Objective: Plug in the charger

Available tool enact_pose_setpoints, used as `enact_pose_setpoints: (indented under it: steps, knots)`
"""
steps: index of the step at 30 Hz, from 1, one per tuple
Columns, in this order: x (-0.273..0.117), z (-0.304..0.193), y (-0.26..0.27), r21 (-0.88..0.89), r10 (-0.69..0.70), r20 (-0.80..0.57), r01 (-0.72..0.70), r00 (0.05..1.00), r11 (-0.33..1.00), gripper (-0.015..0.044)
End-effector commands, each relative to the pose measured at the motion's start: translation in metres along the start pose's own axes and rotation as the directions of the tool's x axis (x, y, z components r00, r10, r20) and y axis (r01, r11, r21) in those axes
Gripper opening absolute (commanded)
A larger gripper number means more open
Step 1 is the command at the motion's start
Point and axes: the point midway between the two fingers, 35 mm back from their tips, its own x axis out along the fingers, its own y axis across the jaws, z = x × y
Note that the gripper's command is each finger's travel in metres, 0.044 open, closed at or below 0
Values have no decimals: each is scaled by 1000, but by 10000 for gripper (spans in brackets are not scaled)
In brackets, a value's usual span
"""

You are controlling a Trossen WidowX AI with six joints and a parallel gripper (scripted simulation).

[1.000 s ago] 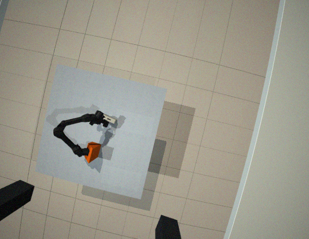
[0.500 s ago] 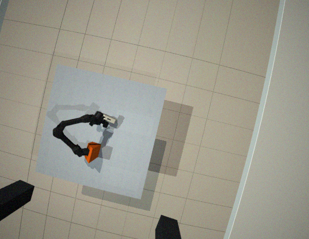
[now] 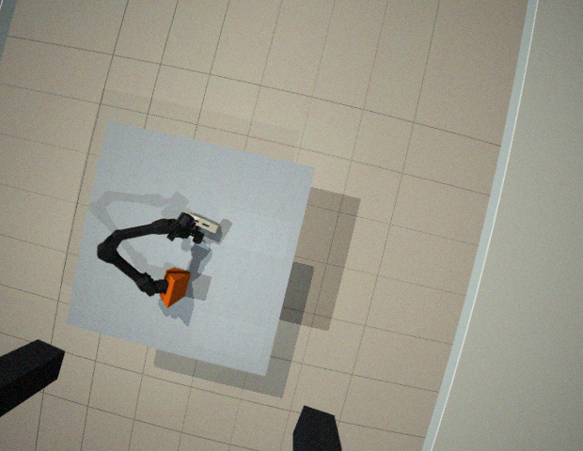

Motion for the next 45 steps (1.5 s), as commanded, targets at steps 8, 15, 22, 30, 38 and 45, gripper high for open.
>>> enact_pose_setpoints:
  steps: [8, 15, 22, 30, 38, 45]
  knots:
    - [2, -14, 0, 0, 2, -5, -2, 1000, 1000, 440]
    - [2, -21, 0, 0, 2, -5, -2, 1000, 1000, 440]
    - [3, -28, 0, 1, 2, -6, -2, 1000, 1000, 440]
    - [4, -37, 0, 1, 2, -6, -2, 1000, 1000, 440]
    - [-14, -30, -3, 36, -23, 142, 18, 990, 999, 440]
    - [-69, -22, -3, 127, -63, 530, -5, 846, 992, 440]
